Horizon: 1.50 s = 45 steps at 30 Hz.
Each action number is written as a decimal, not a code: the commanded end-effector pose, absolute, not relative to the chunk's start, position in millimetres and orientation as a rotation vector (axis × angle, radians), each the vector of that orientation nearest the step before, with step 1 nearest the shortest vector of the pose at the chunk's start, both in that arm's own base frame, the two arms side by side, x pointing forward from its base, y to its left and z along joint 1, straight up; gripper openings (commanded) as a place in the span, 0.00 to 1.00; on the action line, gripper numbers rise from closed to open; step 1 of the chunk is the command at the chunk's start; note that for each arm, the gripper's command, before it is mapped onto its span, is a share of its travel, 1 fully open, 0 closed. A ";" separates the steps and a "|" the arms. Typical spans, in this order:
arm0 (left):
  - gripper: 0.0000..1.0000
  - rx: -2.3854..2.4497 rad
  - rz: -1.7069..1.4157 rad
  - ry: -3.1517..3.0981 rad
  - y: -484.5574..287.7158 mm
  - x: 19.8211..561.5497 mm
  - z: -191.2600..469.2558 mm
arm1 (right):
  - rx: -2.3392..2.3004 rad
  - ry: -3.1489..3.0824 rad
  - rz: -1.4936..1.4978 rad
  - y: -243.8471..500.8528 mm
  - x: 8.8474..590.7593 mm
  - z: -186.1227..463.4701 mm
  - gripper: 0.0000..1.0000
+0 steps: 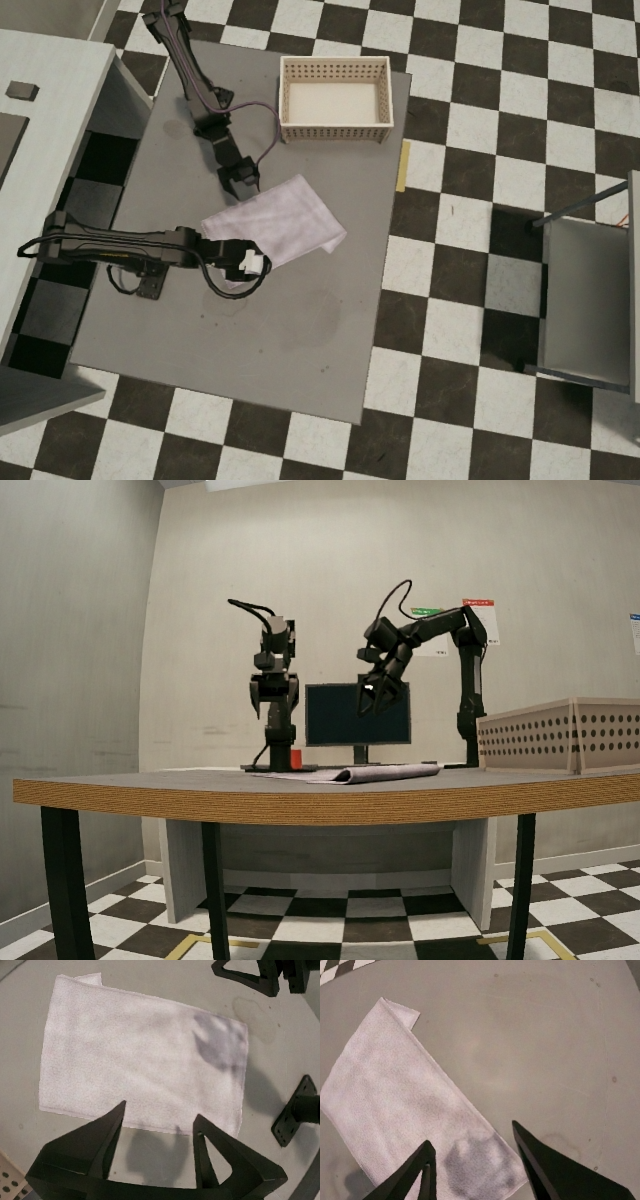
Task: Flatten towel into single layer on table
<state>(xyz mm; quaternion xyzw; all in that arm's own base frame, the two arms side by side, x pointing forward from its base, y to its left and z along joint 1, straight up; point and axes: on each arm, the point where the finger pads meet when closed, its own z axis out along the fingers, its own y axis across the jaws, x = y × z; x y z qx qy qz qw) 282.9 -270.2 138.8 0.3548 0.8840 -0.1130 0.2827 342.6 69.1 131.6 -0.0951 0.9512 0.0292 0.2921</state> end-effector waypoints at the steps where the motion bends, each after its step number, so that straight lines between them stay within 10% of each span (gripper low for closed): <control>1: 0.64 0.950 -0.306 2.362 -271.1 282.6 142.1 | -0.251 2.481 0.084 71.2 347.5 154.3 0.64; 8: 0.64 0.950 -0.306 2.362 -271.1 282.6 142.1 | -0.251 2.481 0.084 71.2 347.5 154.3 0.64; 9: 0.34 0.963 -0.279 2.400 -279.9 277.3 138.1 | -0.284 2.518 0.088 64.2 339.2 142.4 0.34; 45: 0.34 1.061 -0.036 2.763 -390.7 159.2 71.2 | -1.008 2.824 0.132 11.0 262.9 63.0 0.34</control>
